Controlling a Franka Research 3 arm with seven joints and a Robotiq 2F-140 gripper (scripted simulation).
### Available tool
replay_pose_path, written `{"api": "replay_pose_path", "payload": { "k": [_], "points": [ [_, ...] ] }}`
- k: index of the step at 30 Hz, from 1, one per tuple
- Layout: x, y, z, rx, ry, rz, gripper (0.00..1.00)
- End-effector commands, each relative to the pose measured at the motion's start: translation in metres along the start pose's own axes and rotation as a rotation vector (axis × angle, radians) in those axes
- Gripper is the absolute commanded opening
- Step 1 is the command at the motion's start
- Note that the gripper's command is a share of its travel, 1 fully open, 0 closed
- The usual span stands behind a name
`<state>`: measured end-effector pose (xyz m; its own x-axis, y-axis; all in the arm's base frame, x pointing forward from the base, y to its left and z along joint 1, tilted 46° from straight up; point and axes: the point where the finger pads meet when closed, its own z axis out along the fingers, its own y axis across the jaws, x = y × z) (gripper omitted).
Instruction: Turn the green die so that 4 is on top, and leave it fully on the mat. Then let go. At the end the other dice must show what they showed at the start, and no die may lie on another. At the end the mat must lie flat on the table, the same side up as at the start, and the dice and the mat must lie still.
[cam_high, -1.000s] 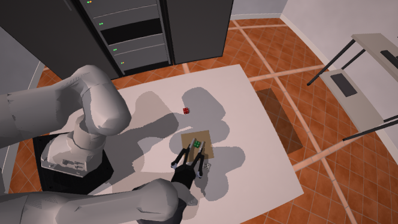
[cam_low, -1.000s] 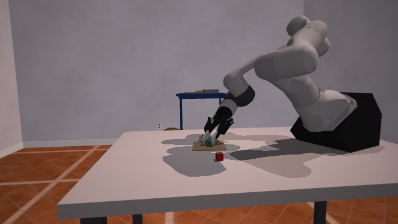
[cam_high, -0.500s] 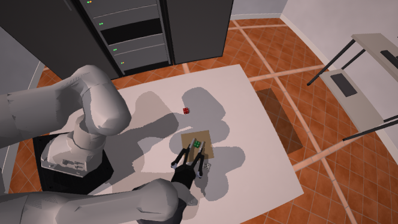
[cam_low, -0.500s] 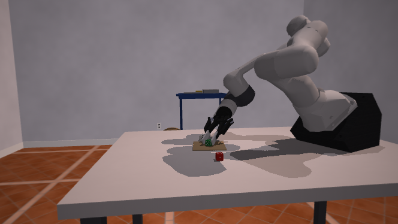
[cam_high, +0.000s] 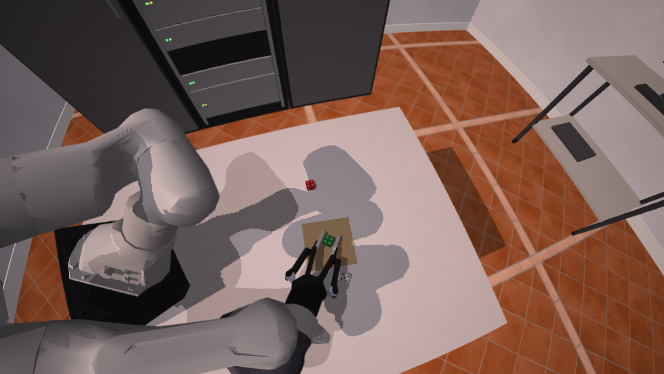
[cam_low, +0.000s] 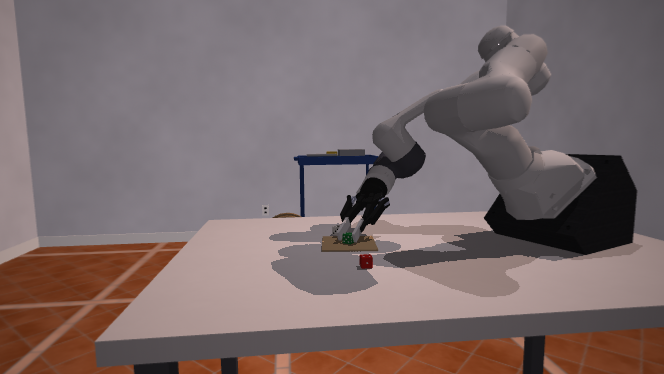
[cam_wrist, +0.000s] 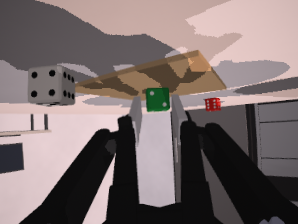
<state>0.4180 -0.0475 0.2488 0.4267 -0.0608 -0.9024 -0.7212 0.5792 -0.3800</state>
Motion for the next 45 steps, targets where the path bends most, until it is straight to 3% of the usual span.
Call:
{"api": "replay_pose_path", "payload": {
  "k": [1, 5, 17, 28, 45],
  "points": [
    [0.001, -0.001, -0.003, 0.003, 0.001, -0.006, 0.25],
    [0.001, -0.001, -0.008, 0.003, 0.001, -0.006, 0.25],
    [0.001, -0.001, -0.047, 0.003, 0.001, -0.006, 0.25],
    [-0.001, -0.001, -0.051, 0.003, 0.001, -0.006, 0.25],
    [-0.049, 0.0, -0.076, 0.003, 0.001, -0.006, 0.25]
  ]
}}
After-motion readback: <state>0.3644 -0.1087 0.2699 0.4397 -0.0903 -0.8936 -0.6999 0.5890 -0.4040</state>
